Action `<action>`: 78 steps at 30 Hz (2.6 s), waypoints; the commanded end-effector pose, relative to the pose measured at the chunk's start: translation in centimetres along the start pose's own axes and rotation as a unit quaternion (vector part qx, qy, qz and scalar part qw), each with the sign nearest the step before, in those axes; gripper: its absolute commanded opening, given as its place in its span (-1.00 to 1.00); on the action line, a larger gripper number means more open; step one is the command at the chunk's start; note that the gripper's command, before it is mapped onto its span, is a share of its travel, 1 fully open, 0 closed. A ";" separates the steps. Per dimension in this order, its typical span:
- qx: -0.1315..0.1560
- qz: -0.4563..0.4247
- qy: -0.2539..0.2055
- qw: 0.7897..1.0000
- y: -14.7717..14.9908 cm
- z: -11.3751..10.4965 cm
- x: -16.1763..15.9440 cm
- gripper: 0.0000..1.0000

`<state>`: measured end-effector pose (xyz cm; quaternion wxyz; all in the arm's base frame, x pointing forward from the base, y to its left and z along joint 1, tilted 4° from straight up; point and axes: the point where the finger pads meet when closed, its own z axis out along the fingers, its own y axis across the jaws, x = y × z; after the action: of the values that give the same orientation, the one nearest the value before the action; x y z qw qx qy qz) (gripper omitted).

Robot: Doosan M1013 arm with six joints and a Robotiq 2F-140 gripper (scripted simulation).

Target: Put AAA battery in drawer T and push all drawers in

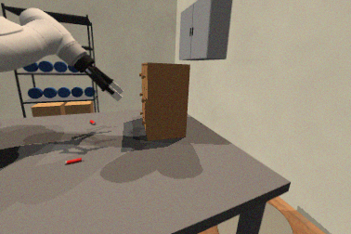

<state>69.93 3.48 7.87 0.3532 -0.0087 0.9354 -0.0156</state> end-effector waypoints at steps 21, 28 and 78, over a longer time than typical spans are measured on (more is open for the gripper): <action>0.012 0.000 0.039 0.999 0.1 -0.8 -0.5 1.00; 0.009 0.001 0.071 0.997 0.3 -1.5 -0.4 1.00; 0.007 0.003 0.381 0.924 0.5 -9.0 -0.3 1.00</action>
<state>64.12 4.00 14.64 -0.0264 0.0041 0.9993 -0.0248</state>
